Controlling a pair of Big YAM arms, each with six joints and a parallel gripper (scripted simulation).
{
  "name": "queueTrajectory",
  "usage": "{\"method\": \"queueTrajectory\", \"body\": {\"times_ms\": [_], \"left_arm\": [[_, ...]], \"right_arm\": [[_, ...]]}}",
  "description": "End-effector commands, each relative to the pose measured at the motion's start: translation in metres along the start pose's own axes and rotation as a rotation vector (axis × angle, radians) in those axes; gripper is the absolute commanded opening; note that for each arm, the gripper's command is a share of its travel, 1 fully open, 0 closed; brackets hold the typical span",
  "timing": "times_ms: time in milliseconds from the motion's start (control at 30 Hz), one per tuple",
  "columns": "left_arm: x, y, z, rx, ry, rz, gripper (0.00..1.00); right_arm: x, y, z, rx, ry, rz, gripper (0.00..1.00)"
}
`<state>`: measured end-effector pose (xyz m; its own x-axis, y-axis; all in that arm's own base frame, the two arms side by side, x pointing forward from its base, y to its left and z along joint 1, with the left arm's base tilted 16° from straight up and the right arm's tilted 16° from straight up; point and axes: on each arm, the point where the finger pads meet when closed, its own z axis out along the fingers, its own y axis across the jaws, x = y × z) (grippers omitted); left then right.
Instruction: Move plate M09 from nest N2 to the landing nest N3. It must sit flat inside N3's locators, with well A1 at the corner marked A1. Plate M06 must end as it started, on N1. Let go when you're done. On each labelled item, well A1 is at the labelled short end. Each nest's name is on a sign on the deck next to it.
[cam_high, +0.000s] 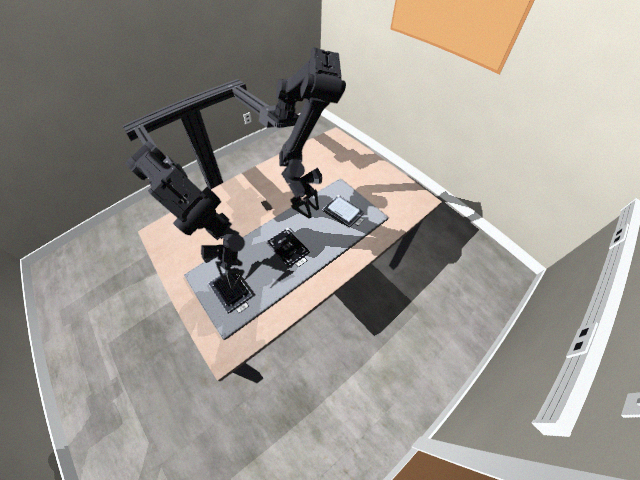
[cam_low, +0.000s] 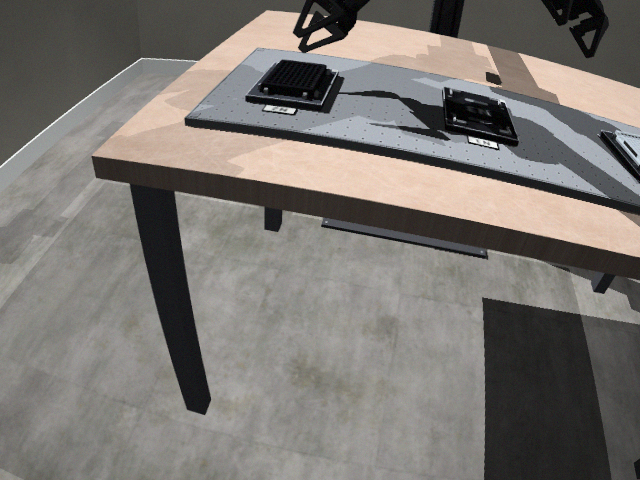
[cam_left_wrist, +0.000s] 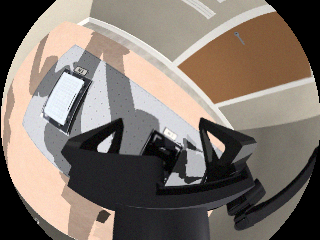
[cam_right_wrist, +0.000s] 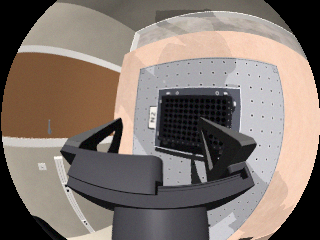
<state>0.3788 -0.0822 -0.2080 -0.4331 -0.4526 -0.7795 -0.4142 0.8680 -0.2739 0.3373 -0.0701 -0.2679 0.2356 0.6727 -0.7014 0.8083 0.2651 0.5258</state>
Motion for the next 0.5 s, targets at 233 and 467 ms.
{"method": "queueTrajectory", "body": {"times_ms": [233, 467], "left_arm": [[0.034, -0.089, -0.064, 0.311, 0.095, 0.553, 1.00], [0.080, -0.152, -0.142, 0.654, 0.113, 0.919, 1.00]], "right_arm": [[0.006, 0.002, 0.015, 0.082, 0.102, -0.439, 1.00], [0.016, 0.008, 0.029, 0.121, 0.288, -0.837, 1.00]]}}
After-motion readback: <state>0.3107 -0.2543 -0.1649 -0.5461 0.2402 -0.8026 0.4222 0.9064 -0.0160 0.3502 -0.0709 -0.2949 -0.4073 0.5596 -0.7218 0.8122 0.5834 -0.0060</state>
